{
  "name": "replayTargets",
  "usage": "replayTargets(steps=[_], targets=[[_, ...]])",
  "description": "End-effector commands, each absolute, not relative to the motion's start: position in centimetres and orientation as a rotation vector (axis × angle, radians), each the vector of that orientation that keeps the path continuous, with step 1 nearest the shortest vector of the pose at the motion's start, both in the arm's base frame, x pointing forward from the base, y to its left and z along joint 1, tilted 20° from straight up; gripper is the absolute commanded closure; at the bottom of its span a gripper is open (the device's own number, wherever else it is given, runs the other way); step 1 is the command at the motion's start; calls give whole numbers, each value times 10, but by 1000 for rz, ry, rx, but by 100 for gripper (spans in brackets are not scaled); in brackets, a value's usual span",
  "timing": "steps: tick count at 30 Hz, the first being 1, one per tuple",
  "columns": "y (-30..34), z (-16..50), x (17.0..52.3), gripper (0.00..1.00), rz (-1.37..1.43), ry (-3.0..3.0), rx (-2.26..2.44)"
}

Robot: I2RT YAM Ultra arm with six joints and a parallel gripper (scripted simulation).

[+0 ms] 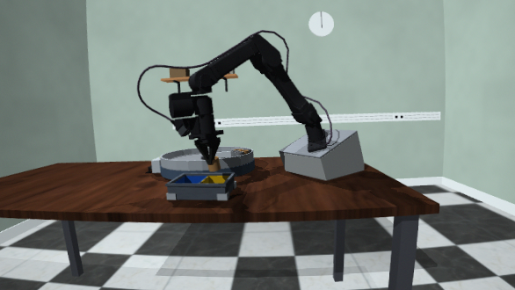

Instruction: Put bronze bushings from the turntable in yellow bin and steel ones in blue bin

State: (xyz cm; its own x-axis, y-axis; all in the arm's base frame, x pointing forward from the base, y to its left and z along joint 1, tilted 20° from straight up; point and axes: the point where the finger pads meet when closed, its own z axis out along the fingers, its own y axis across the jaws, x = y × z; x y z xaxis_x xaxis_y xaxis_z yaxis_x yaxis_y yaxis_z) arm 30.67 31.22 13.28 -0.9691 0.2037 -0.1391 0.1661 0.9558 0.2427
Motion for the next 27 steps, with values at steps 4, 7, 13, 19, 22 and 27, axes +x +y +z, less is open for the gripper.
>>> replayTargets(steps=[4,7,13,19,22,27], targets=[[332,147,326,100,470,2836,275],[332,147,326,100,470,2837,273],[332,147,326,100,470,2837,273],[332,146,326,100,465,2840,274],[332,146,326,100,465,2840,274],[332,146,326,100,465,2840,274]])
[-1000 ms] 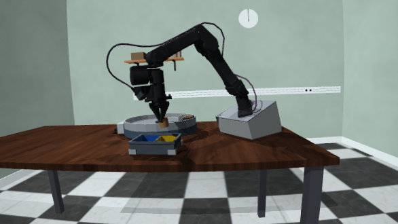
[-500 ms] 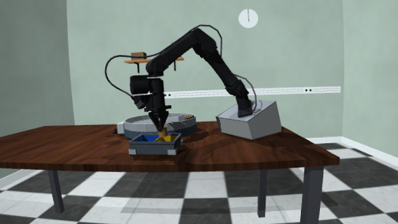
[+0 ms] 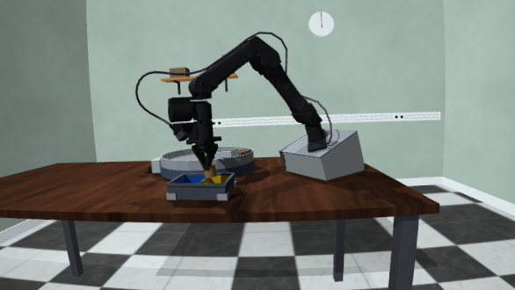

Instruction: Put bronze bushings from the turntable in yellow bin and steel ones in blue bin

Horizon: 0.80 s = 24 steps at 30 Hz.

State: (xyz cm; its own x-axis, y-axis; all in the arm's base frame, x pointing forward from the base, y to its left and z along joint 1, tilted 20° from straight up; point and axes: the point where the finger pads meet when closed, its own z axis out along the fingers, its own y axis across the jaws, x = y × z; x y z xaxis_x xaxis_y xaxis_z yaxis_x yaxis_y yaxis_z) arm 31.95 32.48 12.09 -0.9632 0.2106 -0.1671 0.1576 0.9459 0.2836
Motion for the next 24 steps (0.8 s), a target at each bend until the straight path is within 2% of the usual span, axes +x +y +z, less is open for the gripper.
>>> replayTargets(steps=[1,20,24], targets=[[332,146,326,100,465,2840,274],[333,146,326,100,470,2837,273],[331,130,325,100,433,2865,276]])
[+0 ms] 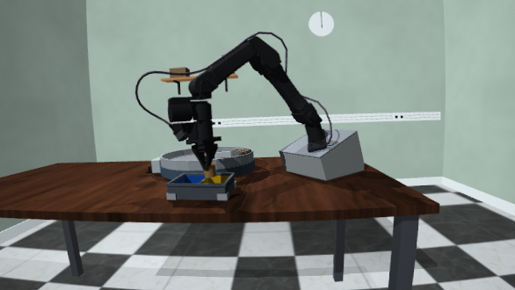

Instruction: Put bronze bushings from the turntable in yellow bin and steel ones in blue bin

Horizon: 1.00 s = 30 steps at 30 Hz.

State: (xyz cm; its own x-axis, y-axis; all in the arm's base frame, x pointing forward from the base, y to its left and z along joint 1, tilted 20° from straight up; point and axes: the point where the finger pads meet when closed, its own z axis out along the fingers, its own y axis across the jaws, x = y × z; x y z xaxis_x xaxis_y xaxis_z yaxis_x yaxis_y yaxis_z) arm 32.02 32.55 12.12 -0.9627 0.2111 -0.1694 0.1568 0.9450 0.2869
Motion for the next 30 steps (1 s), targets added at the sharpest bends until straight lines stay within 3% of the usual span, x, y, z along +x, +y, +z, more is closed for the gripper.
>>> replayTargets(steps=[1,23,25,26,30], targets=[[330,122,323,100,415,2879,277],[335,83,327,100,387,2899,280],[335,83,327,100,387,2899,280],[344,113,336,100,470,2837,273],[344,103,335,100,453,2850,273]])
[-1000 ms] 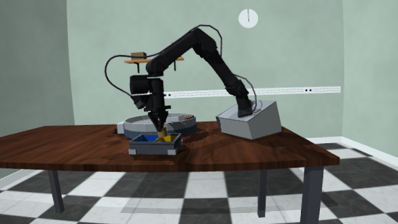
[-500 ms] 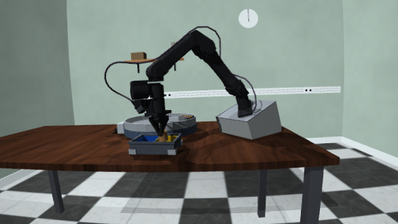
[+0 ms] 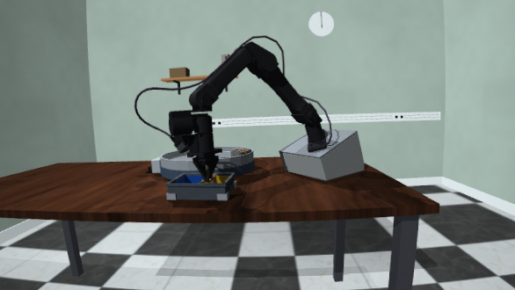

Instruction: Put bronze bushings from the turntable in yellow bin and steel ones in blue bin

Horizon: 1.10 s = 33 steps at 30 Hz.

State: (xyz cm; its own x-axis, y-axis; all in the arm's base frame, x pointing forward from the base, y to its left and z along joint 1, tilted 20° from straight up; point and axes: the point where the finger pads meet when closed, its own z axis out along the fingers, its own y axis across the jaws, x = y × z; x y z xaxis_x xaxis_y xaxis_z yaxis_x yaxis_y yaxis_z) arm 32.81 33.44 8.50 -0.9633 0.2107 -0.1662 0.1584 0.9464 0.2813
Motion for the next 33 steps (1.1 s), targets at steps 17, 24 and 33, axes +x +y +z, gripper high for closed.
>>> replayTargets(steps=[17,24,33], targets=[[341,96,333,100,434,2865,274],[341,96,333,100,434,2865,274],[341,96,333,100,434,2865,274]])
